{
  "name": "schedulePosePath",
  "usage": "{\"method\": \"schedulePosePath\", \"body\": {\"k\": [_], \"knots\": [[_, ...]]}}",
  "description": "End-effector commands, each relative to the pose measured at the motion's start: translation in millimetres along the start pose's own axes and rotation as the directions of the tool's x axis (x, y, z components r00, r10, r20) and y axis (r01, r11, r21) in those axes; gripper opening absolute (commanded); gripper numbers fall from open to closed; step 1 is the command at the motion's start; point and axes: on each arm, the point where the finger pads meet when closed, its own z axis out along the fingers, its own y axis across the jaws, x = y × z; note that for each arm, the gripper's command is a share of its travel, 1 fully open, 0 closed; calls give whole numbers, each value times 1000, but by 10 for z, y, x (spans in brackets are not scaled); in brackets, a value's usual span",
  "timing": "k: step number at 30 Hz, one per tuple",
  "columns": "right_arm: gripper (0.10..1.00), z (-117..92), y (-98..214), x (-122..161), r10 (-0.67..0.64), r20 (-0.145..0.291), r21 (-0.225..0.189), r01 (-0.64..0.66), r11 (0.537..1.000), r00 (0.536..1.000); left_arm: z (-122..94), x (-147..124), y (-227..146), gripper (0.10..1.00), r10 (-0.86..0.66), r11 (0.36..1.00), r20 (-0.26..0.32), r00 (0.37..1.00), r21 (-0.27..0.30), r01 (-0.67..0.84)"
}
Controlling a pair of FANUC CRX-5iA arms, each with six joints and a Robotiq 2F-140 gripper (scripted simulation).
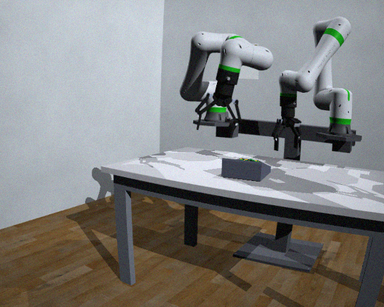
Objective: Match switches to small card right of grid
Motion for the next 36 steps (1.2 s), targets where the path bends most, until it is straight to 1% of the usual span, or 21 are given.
{"method": "schedulePosePath", "body": {"k": [1,24,36], "knots": [[1000,-14,-4,-4,0,2,0,0,1000,1000,-3,-2,4,1000,0,1000,1,1000,-1,0],[1000,-14,-11,-3,0,2,0,0,1000,1000,-3,-2,4,1000,0,1000,1,1000,-1,0],[1000,-15,-95,12,-6,1,-3,6,1000,1000,-3,-2,4,1000,0,1000,1,1000,-1,0]]}}
